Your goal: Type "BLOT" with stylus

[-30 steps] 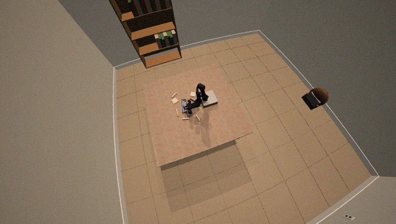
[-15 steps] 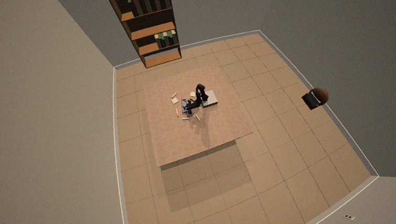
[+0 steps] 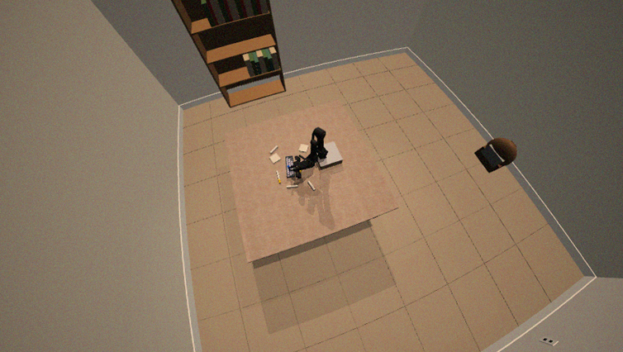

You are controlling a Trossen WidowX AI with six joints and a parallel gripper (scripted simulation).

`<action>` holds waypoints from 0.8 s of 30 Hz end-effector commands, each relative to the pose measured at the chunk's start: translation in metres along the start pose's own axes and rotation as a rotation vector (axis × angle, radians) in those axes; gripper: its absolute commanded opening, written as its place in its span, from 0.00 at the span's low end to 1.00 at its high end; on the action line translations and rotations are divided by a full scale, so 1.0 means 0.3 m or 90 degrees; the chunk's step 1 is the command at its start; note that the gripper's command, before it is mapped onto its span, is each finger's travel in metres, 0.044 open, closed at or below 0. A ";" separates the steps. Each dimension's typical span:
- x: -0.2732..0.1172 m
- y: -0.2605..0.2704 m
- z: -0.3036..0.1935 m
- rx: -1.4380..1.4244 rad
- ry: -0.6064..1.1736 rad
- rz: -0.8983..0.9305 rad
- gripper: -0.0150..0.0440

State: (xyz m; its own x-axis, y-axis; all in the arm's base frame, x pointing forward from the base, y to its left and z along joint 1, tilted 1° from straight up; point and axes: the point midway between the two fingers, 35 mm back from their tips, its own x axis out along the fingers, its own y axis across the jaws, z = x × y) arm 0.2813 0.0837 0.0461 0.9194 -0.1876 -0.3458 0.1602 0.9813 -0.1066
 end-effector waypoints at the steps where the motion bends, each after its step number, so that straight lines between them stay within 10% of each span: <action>1: -0.010 -0.003 0.031 0.005 -0.003 -0.002 0.39; 24: 0.001 -0.285 0.100 0.142 0.020 -0.263 0.25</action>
State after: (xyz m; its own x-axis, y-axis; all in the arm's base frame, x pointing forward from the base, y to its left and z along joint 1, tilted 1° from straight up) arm 0.2810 0.0208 0.0745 0.8039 -0.4759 -0.3567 0.4883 0.8705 -0.0611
